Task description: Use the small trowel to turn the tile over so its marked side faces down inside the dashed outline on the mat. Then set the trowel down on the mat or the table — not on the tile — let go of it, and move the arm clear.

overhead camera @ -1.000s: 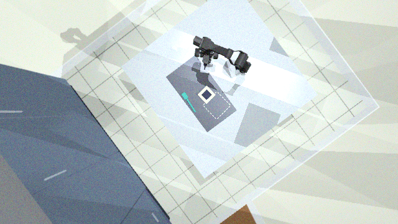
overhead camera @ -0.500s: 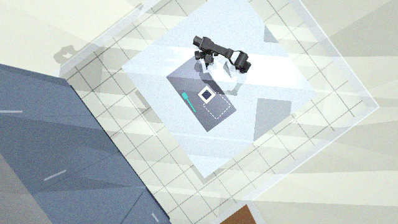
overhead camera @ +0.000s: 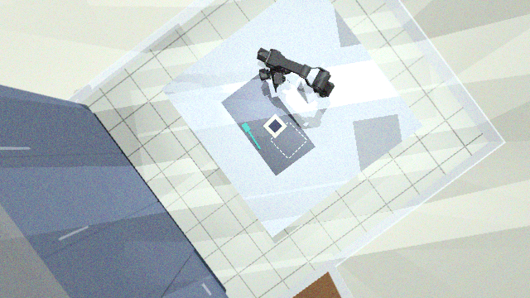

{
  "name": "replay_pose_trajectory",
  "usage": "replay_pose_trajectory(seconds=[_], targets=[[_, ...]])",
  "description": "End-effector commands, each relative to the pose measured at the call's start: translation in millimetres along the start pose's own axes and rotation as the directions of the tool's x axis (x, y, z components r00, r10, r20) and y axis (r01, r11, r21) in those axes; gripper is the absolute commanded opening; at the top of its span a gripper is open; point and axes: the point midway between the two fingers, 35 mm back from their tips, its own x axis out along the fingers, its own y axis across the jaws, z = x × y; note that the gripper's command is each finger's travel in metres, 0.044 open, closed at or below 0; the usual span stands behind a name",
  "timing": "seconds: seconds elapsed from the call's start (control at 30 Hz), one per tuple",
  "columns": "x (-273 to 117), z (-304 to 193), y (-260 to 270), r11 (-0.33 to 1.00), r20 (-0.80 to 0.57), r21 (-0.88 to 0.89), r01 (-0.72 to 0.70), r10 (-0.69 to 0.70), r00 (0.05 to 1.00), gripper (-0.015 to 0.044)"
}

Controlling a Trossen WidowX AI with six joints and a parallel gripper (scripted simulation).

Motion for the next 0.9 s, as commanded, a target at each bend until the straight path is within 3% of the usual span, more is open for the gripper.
replay_pose_trajectory(seconds=[0.0, 0.43, 0.6, 0.83, 0.87], targets=[[0.2, 0.7, 0.0, 1.000, 0.004, -0.006, 0.001, -0.001, 1.000, 0.0270], [0.2, 0.7, 0.0, 1.000, 0.004, -0.006, 0.001, -0.001, 1.000, 0.0270], [-43.0, 1.6, 3.2, 1.000, 0.004, -0.005, 0.000, 0.000, 1.000, 0.0270], [-45.5, 1.8, 3.5, 1.000, 0.004, -0.005, 0.000, 0.000, 1.000, 0.0270], [-45.6, 2.0, 2.1, 1.000, 0.002, -0.002, 0.010, -0.010, 1.000, 0.0296]])
